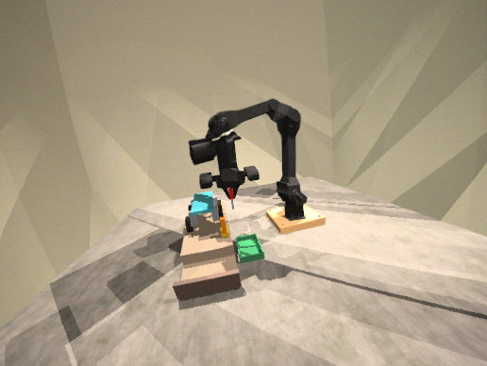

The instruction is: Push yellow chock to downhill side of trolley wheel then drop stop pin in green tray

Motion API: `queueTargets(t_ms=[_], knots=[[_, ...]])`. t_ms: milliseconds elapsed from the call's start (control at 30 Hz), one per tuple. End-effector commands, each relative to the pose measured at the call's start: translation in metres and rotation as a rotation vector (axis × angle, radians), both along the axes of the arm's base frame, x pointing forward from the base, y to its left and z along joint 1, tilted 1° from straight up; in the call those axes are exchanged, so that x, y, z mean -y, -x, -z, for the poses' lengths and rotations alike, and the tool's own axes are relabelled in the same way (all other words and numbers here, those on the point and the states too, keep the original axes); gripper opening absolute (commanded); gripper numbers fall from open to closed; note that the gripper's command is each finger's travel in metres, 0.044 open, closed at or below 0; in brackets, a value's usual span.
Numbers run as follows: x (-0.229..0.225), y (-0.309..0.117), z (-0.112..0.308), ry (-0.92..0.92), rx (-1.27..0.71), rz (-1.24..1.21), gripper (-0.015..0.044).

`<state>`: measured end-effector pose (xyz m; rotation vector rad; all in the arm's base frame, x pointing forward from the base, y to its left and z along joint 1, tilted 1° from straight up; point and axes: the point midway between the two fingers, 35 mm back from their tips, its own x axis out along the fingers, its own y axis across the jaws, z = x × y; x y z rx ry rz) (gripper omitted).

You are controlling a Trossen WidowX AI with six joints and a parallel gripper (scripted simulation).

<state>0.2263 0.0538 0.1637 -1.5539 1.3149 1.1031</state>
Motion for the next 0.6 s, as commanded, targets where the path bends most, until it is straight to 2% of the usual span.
queueTargets(t_ms=[0,567], knots=[[-0.012,0.002,0.002,-0.002,-0.002,0.005,0.0],[-0.083,0.014,0.014,-0.008,-0.004,0.005,0.0]])
